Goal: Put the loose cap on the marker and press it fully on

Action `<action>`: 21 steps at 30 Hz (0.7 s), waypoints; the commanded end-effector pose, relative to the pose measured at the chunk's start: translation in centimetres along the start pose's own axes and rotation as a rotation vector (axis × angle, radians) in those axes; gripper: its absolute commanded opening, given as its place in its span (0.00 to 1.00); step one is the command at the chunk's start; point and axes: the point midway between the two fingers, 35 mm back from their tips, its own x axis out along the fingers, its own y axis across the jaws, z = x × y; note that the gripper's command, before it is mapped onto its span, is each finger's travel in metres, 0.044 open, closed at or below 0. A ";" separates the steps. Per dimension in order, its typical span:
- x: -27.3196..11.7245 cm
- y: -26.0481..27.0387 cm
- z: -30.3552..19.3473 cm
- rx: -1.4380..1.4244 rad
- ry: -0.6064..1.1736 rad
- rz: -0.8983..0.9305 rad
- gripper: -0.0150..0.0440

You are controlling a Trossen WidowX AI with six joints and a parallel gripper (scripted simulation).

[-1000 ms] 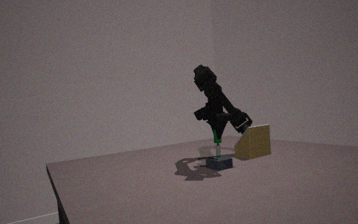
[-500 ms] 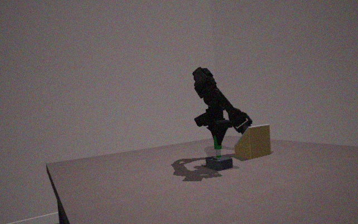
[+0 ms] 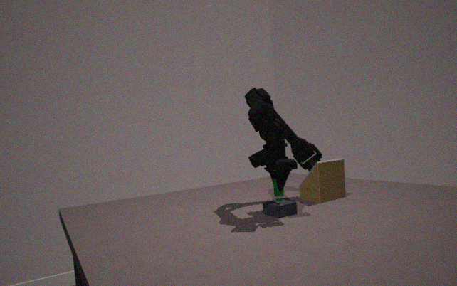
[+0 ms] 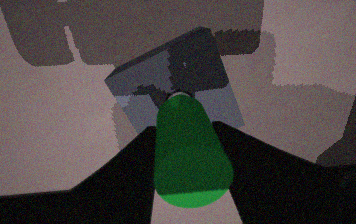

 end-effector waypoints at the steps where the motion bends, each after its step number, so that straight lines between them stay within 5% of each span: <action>1: 0.1 0.0 0.0 -0.005 -0.003 -0.003 0.25; 3: 0.1 0.0 0.0 -0.005 -0.003 -0.003 0.25; 21: -0.2 0.0 0.0 -0.001 0.000 -0.001 1.00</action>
